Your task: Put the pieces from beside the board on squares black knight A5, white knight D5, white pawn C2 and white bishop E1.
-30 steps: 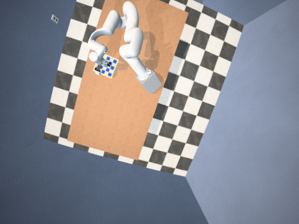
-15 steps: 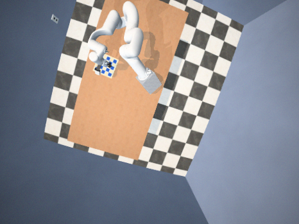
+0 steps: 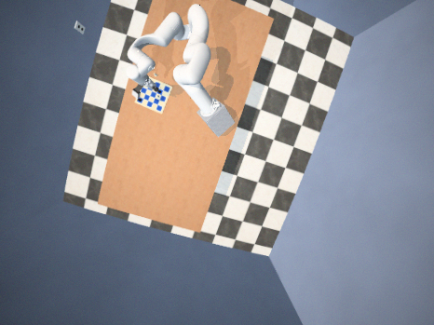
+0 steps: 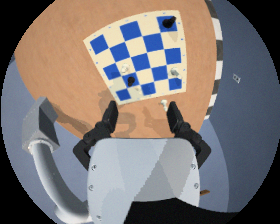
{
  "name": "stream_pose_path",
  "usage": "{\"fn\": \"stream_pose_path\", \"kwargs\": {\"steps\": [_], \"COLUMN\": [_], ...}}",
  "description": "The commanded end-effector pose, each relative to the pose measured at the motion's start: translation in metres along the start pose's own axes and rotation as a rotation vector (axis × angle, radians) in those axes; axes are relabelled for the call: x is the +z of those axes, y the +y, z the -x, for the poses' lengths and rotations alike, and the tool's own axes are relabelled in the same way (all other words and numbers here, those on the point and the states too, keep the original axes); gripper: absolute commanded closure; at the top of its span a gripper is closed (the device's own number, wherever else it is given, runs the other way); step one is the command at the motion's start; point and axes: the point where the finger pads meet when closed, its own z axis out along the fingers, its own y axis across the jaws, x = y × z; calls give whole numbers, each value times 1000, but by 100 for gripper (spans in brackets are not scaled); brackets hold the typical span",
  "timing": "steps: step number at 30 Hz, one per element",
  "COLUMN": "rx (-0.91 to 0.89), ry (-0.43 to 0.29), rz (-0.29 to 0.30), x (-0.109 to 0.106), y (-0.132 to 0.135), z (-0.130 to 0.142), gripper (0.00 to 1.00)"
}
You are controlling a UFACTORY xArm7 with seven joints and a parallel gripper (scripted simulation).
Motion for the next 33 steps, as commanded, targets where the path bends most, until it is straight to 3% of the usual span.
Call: {"fn": "stream_pose_path", "kwargs": {"steps": [1, 2, 3, 4, 5, 9, 10, 33], "rx": [227, 227, 377, 417, 456, 662, 681, 681], "ry": [13, 13, 13, 15, 13, 21, 22, 22], "rz": [-4, -4, -2, -2, 2, 8, 8, 8], "x": [-2, -2, -2, -2, -4, -4, -4, -4], "y": [28, 28, 49, 49, 62, 70, 70, 70], "z": [24, 24, 48, 48, 66, 77, 77, 77], "gripper": [0, 0, 0, 0, 0, 0, 63, 63]}}
